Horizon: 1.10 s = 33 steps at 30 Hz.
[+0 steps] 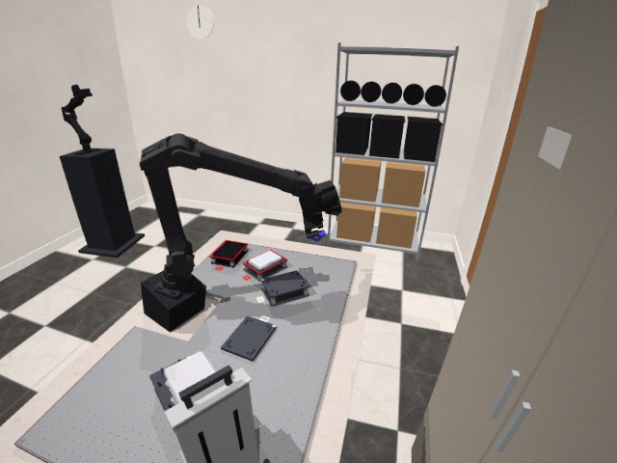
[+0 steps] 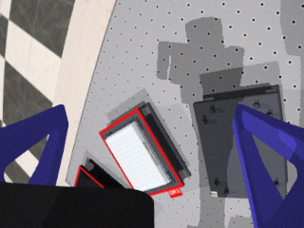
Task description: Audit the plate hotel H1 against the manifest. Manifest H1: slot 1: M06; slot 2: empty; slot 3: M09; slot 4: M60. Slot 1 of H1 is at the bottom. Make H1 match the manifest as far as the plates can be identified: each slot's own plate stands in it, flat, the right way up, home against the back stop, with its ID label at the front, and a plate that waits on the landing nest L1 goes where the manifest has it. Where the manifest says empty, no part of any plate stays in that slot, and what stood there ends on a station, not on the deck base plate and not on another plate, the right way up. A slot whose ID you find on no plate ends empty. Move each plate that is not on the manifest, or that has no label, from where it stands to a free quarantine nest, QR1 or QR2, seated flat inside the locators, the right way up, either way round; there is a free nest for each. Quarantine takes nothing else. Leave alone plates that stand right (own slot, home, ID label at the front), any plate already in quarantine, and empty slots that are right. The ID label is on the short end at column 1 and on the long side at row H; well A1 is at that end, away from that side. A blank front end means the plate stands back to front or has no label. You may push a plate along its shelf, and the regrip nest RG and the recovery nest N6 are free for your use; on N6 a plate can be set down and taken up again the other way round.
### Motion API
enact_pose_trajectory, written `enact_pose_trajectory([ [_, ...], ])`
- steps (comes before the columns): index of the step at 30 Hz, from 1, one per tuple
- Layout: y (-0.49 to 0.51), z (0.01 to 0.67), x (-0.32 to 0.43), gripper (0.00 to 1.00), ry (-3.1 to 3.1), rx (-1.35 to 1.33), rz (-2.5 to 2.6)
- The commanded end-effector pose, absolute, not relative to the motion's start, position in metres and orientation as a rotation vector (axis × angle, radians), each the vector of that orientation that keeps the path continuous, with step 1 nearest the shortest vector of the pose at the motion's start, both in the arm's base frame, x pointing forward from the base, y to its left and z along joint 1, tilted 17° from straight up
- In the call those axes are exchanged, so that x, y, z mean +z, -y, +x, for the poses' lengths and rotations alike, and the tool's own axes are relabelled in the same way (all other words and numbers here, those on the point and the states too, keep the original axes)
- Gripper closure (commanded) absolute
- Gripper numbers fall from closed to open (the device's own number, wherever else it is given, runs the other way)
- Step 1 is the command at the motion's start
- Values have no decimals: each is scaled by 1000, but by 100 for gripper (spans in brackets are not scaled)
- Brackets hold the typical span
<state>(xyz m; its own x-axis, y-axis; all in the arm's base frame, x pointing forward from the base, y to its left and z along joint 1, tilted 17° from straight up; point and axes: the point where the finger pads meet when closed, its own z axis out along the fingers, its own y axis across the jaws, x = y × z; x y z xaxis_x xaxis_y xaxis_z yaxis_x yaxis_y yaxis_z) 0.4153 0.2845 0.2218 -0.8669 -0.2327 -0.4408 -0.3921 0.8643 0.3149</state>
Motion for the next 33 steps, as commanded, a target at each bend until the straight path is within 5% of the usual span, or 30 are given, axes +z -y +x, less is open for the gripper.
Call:
enact_pose_trajectory([
  [1,-286,416,227,0,-2633,568,-464],
  [17,-286,416,227,0,-2633,568,-464],
  [18,-289,413,249,100,-2602,557,-448],
  [33,-230,407,237,100,-2643,450,-364],
])
